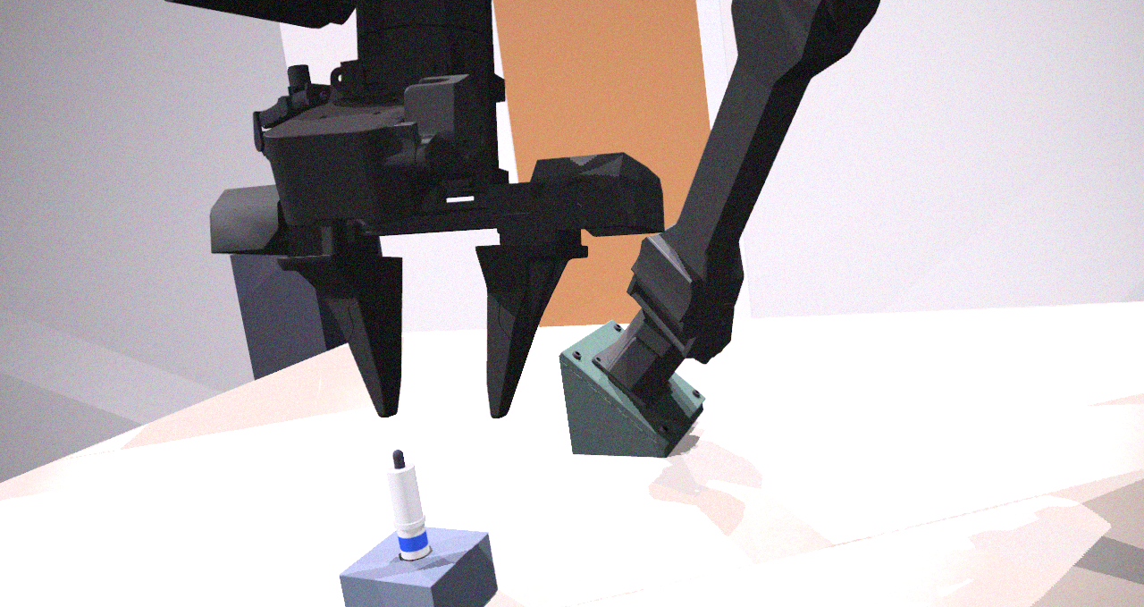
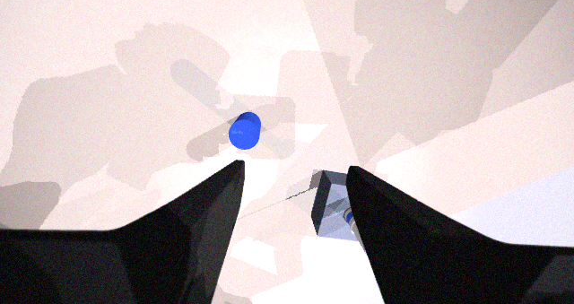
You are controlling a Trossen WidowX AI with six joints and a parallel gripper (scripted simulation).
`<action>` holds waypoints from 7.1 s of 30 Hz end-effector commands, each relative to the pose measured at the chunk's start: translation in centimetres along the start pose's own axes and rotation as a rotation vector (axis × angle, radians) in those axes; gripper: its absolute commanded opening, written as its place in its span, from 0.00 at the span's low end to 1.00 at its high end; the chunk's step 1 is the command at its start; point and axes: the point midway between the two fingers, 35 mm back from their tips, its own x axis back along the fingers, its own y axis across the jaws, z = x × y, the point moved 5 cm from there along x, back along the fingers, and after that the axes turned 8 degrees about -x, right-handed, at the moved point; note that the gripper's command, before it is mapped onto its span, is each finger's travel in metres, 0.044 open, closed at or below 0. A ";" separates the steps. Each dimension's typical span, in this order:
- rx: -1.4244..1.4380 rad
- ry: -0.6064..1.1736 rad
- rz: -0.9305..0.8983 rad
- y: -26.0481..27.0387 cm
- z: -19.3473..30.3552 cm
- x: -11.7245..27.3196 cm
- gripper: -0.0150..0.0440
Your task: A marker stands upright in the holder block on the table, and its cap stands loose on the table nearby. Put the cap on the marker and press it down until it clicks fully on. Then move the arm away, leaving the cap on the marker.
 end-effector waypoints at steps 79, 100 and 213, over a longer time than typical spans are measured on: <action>-0.029 0.171 -0.021 3.3 1.8 -11.5 0.25; -0.031 0.170 -0.015 2.2 1.4 -6.9 0.25; -0.028 0.177 -0.010 -9.7 7.2 -2.2 1.00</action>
